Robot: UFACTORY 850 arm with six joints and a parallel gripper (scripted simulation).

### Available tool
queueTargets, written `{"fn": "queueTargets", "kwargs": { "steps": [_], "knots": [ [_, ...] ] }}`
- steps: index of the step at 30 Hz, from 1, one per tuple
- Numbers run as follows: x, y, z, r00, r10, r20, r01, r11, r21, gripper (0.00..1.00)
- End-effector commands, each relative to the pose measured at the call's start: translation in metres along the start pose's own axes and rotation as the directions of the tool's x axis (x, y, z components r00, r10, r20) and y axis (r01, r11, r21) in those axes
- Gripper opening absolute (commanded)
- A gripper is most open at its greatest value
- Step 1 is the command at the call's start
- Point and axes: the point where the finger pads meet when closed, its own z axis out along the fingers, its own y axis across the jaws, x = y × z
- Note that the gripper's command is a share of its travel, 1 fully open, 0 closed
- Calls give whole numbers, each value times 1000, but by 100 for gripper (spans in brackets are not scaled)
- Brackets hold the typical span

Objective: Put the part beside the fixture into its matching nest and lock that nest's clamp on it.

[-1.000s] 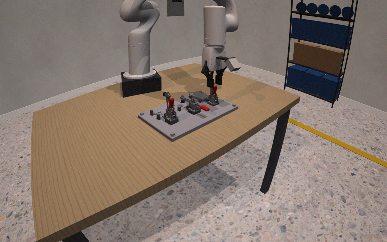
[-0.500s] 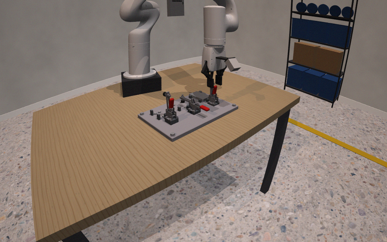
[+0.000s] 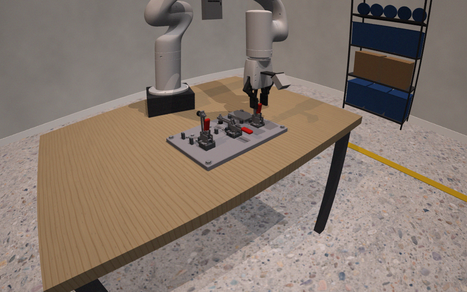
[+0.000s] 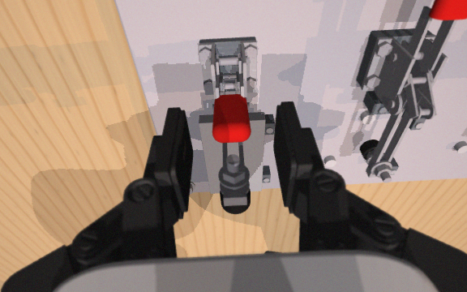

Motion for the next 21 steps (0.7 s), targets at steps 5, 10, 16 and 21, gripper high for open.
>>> {"fn": "queueTargets", "kwargs": {
  "steps": [5, 10, 16, 21],
  "knots": [
    [2, 0, 19, 1000, 0, -2, 0, 1000, 1, 47],
    [2, 0, 24, 1000, 0, -2, 0, 1000, 1, 47],
    [2, 0, 25, 1000, 0, -2, 0, 1000, 1, 47],
    [2, 0, 25, 1000, 0, -2, 0, 1000, 1, 47]
  ]
}}
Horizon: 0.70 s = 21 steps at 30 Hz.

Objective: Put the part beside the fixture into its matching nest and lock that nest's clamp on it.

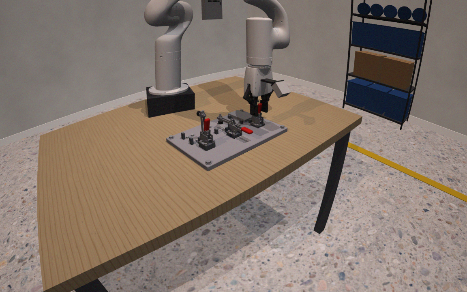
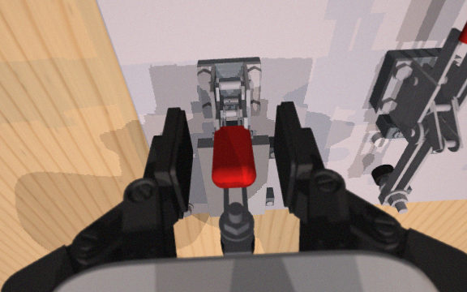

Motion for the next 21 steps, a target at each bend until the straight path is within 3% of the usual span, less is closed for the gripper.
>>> {"fn": "queueTargets", "kwargs": {
  "steps": [1, 6, 7, 21],
  "knots": [
    [1, 0, 0, 1000, 0, -2, 0, 1000, 1, 47],
    [1, 0, 0, 1000, 0, -2, 0, 1000, 1, 47],
    [1, 0, 0, 1000, 0, -2, 0, 1000, 1, 0],
    [1, 0, 0, 1000, 0, -2, 0, 1000, 1, 0]
  ]
}}
